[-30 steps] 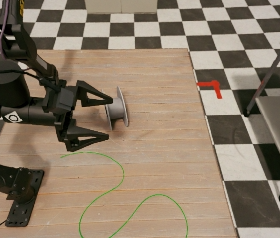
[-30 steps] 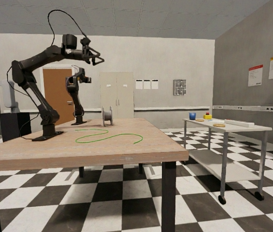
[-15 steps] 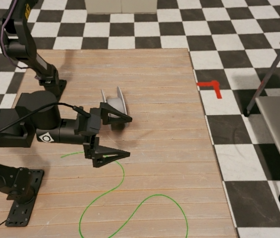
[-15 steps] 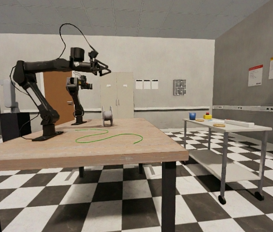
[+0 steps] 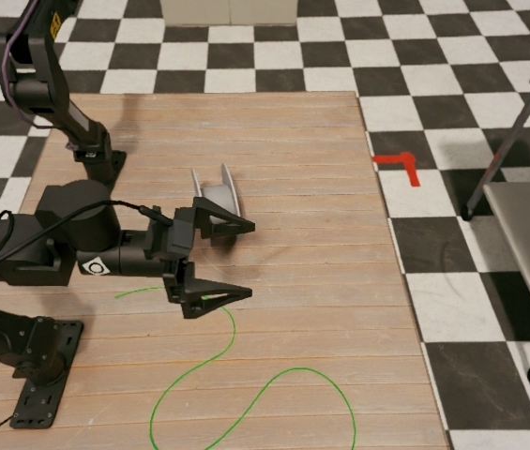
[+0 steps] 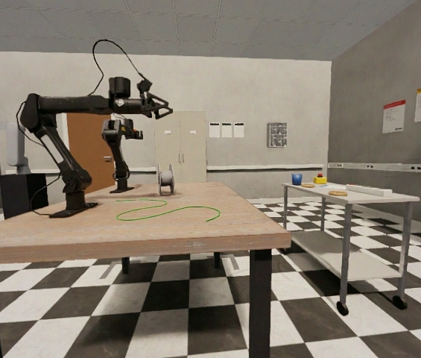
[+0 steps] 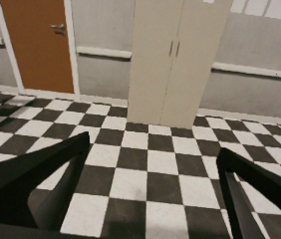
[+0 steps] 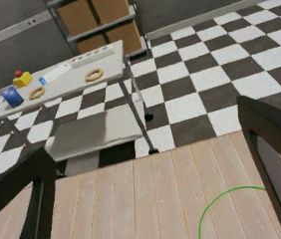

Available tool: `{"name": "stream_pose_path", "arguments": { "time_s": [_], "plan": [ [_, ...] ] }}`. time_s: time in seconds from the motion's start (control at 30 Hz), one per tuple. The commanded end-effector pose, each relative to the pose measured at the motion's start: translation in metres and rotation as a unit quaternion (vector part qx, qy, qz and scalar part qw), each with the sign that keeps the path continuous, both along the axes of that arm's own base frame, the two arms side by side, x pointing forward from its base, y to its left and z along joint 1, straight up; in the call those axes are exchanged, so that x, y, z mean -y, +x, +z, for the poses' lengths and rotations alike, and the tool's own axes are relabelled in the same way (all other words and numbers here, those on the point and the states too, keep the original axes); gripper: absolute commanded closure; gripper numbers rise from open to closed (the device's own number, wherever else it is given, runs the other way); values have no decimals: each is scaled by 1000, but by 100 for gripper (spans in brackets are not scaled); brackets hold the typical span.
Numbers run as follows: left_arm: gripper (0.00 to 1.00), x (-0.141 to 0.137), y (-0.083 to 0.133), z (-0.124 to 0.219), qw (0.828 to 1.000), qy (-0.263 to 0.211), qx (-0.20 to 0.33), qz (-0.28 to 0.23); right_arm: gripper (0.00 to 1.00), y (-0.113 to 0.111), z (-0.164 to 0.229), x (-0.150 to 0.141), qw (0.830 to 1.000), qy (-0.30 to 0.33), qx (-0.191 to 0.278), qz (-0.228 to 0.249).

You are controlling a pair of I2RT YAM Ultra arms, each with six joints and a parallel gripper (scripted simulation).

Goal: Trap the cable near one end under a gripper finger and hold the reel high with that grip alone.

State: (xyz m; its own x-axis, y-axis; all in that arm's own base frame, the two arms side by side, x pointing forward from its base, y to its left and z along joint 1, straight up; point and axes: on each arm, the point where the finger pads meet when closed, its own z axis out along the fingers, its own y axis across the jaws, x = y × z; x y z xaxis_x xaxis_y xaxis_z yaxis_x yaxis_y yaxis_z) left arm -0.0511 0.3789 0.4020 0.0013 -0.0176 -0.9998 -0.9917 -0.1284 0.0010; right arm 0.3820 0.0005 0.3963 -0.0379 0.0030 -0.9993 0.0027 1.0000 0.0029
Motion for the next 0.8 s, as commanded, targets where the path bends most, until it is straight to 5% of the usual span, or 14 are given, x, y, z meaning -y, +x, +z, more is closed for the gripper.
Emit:
{"name": "stream_pose_path", "arguments": {
  "time_s": [0.0, 0.53, 0.77],
  "plan": [
    [0, 0, 2, 0, 1000, 7, 2, 2, 0, 2, 12, -3, 1000, -5, 22, 7],
    [0, 0, 2, -2, 1000, 3, 2, 2, 0, 2, 12, -3, 1000, -5, 22, 7],
    [0, 0, 2, -2, 1000, 3, 2, 2, 41, 2, 12, -3, 1000, -5, 22, 7]
  ]
}}
